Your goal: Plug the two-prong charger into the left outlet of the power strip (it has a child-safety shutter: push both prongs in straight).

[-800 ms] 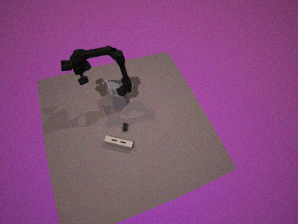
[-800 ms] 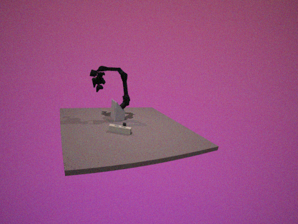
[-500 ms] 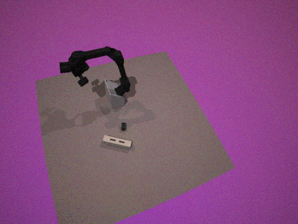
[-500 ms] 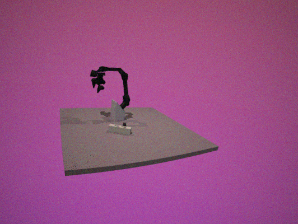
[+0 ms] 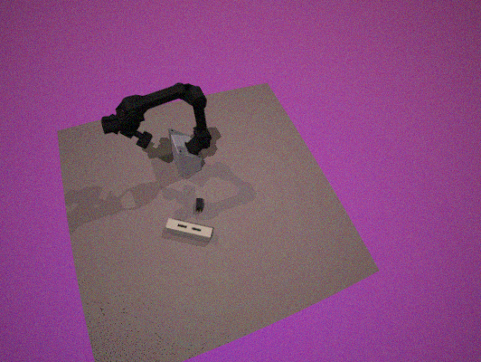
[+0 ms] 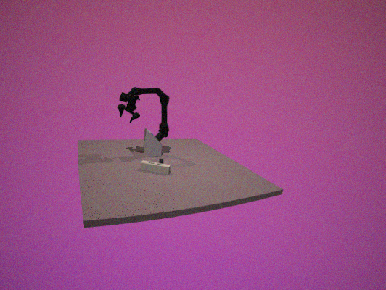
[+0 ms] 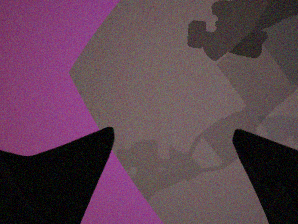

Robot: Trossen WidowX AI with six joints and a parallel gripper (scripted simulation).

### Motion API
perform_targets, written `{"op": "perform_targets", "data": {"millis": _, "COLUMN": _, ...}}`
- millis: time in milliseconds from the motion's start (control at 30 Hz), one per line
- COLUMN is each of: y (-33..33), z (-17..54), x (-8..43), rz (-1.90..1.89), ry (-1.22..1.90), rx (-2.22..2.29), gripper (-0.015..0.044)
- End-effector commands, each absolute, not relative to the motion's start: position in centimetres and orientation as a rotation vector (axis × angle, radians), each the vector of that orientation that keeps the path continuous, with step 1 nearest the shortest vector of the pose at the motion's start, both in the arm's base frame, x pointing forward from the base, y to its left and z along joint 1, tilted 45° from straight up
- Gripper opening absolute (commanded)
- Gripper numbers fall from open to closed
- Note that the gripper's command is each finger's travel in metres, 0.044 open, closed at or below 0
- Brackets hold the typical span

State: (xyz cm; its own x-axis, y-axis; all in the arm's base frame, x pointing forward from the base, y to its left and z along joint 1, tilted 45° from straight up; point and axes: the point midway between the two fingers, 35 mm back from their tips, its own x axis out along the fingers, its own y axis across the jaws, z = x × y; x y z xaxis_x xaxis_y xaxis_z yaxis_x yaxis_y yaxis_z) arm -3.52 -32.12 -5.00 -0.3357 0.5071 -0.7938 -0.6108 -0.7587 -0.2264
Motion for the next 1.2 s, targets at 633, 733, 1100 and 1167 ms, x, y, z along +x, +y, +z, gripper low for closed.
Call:
{"op": "perform_targets", "data": {"millis": 633, "y": -29.0, "z": -6.0, "x": 6.5, "rz": 2.184, "ry": -0.670, "rx": -1.747, "gripper": 0.0440}}
{"op": "perform_targets", "data": {"millis": 733, "y": -28.4, "z": -6.1, "x": 7.7, "rz": 2.177, "ry": -0.786, "rx": -1.807, "gripper": 0.0440}}
{"op": "perform_targets", "data": {"millis": 1100, "y": -25.9, "z": -6.3, "x": 11.8, "rz": 2.099, "ry": -1.233, "rx": -2.020, "gripper": 0.0440}}
{"op": "perform_targets", "data": {"millis": 1167, "y": -25.3, "z": -6.4, "x": 12.5, "rz": 2.076, "ry": -1.318, "rx": -2.056, "gripper": 0.0440}}
